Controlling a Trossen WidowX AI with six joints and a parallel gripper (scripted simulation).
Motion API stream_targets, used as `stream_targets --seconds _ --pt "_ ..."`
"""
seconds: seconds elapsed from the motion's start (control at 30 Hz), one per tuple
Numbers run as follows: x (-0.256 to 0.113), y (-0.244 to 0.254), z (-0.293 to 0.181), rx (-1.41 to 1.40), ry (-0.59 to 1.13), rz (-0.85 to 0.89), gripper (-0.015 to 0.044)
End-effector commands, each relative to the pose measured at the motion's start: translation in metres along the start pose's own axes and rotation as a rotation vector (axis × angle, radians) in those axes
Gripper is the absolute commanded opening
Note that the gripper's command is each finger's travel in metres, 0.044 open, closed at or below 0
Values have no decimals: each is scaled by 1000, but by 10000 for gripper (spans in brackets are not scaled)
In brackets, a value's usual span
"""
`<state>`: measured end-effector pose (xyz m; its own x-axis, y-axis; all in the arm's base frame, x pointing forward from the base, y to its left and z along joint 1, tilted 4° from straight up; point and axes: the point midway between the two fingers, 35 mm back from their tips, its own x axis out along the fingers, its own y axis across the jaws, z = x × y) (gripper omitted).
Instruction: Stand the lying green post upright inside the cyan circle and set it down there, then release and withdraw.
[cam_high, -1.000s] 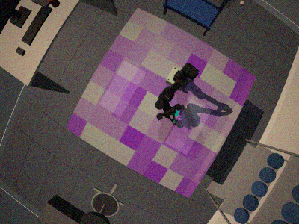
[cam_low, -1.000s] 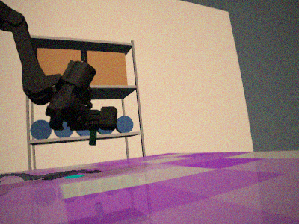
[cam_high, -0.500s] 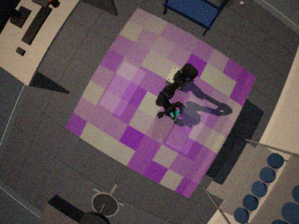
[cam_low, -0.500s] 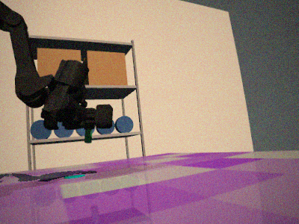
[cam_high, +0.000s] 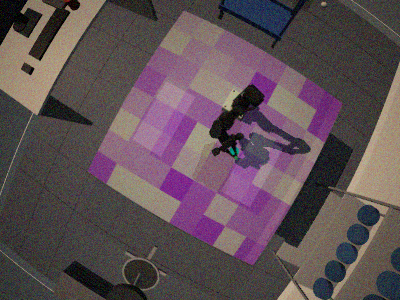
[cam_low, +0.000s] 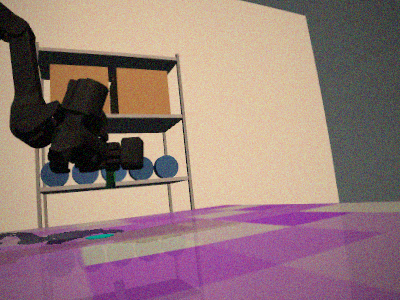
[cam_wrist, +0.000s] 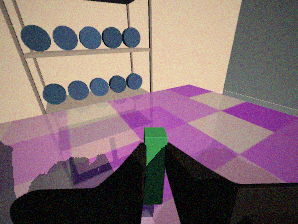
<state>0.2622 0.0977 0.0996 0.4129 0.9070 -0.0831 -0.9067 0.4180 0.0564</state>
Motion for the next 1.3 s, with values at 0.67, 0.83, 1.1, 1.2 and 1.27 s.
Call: stream_targets --seconds 0.67,0.83,1.1,1.2,1.27 --pt "-16 28 4 -57 -57 68 23" --pt "-17 30 4 -61 -60 72 23" --pt "-17 30 4 -61 -60 72 23" --pt "-17 30 4 -61 -60 72 23" --pt "-17 30 4 -61 -60 72 23"
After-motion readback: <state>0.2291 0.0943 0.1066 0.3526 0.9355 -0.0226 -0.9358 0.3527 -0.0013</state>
